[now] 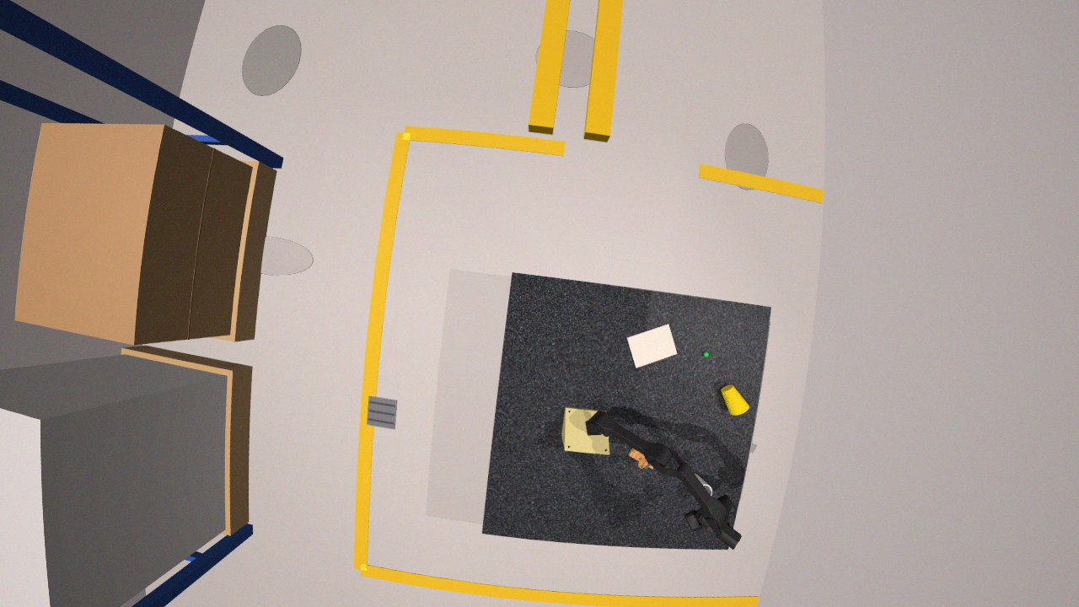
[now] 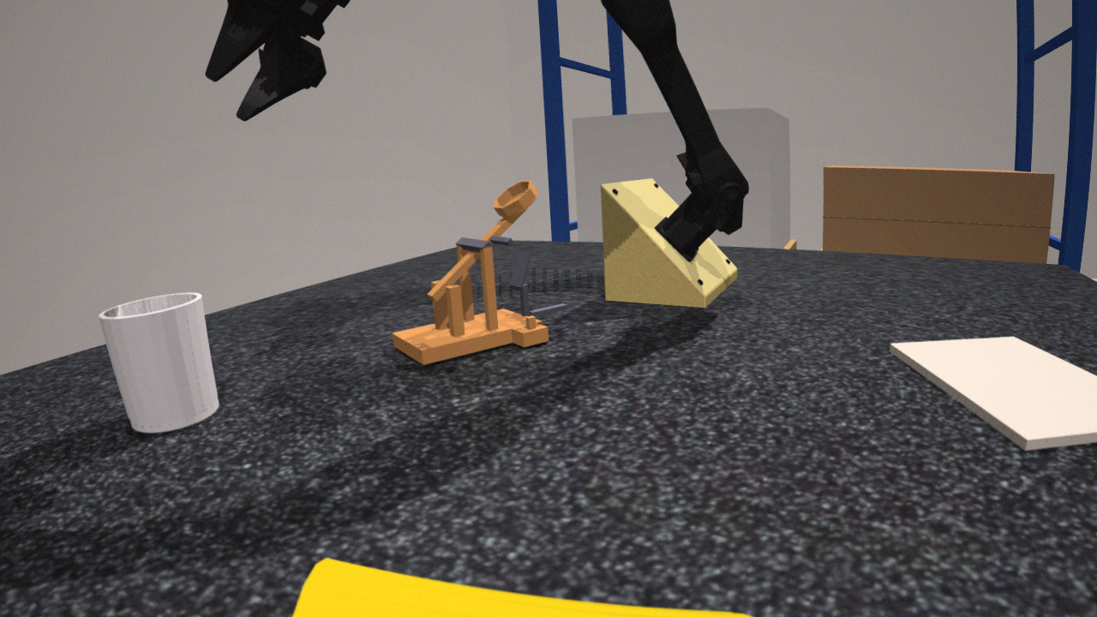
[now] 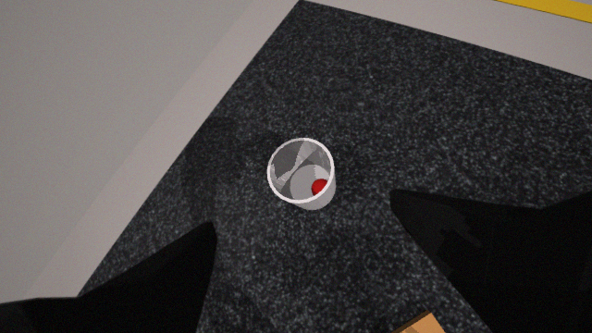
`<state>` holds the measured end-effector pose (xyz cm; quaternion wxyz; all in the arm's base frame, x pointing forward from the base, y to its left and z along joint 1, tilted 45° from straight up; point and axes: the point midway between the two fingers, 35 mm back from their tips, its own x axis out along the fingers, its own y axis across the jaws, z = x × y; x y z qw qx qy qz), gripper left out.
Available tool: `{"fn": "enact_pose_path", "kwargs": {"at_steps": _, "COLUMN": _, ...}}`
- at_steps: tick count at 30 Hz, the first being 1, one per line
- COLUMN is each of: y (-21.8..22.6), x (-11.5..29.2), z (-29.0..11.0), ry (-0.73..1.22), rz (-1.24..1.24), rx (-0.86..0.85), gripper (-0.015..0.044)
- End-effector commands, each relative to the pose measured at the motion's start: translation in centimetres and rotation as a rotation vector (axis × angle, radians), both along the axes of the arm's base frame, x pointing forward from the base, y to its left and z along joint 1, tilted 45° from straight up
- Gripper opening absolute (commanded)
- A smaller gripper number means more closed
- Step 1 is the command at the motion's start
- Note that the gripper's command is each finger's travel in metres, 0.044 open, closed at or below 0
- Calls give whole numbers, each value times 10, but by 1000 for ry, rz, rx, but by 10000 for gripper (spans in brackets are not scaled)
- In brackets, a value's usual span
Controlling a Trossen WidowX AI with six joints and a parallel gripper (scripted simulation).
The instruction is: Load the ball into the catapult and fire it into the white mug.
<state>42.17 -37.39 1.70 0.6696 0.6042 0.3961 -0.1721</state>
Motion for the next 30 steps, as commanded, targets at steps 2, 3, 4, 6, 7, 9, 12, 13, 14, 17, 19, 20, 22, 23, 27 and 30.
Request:
{"fn": "enact_pose_path", "kwargs": {"at_steps": 2, "y": -2, "x": 6, "z": 7, "ry": 67, "rz": -157, "rx": 64, "gripper": 440}}
{"fn": "enact_pose_path", "kwargs": {"at_steps": 3, "y": -2, "x": 7, "z": 7, "ry": 76, "rz": -182, "rx": 74, "gripper": 440}}
{"fn": "enact_pose_path", "kwargs": {"at_steps": 4, "y": -3, "x": 8, "z": 8, "ry": 81, "rz": -197, "rx": 79, "gripper": 440}}
{"fn": "enact_pose_path", "kwargs": {"at_steps": 6, "y": -3, "x": 8, "z": 8, "ry": 82, "rz": -202, "rx": 81, "gripper": 440}}
{"fn": "enact_pose_path", "kwargs": {"at_steps": 7, "y": -3, "x": 8, "z": 8, "ry": 82, "rz": -202, "rx": 81, "gripper": 440}}
{"fn": "enact_pose_path", "kwargs": {"at_steps": 9, "y": -3, "x": 8, "z": 8, "ry": 82, "rz": -202, "rx": 81, "gripper": 440}}
{"fn": "enact_pose_path", "kwargs": {"at_steps": 12, "y": -3, "x": 8, "z": 8, "ry": 82, "rz": -202, "rx": 81, "gripper": 440}}
{"fn": "enact_pose_path", "kwargs": {"at_steps": 13, "y": -3, "x": 8, "z": 8, "ry": 82, "rz": -202, "rx": 81, "gripper": 440}}
{"fn": "enact_pose_path", "kwargs": {"at_steps": 14, "y": -3, "x": 8, "z": 8, "ry": 82, "rz": -202, "rx": 81, "gripper": 440}}
{"fn": "enact_pose_path", "kwargs": {"at_steps": 17, "y": 0, "x": 7, "z": 5, "ry": 83, "rz": -190, "rx": 85, "gripper": 440}}
{"fn": "enact_pose_path", "kwargs": {"at_steps": 19, "y": 0, "x": 7, "z": 5, "ry": 83, "rz": -190, "rx": 85, "gripper": 440}}
{"fn": "enact_pose_path", "kwargs": {"at_steps": 20, "y": 0, "x": 7, "z": 5, "ry": 83, "rz": -190, "rx": 85, "gripper": 440}}
{"fn": "enact_pose_path", "kwargs": {"at_steps": 22, "y": 0, "x": 7, "z": 5, "ry": 83, "rz": -190, "rx": 85, "gripper": 440}}
{"fn": "enact_pose_path", "kwargs": {"at_steps": 23, "y": 0, "x": 7, "z": 5, "ry": 83, "rz": -190, "rx": 85, "gripper": 440}}
{"fn": "enact_pose_path", "kwargs": {"at_steps": 27, "y": 0, "x": 7, "z": 5, "ry": 83, "rz": -190, "rx": 85, "gripper": 440}}
{"fn": "enact_pose_path", "kwargs": {"at_steps": 30, "y": 0, "x": 7, "z": 5, "ry": 83, "rz": -190, "rx": 85, "gripper": 440}}
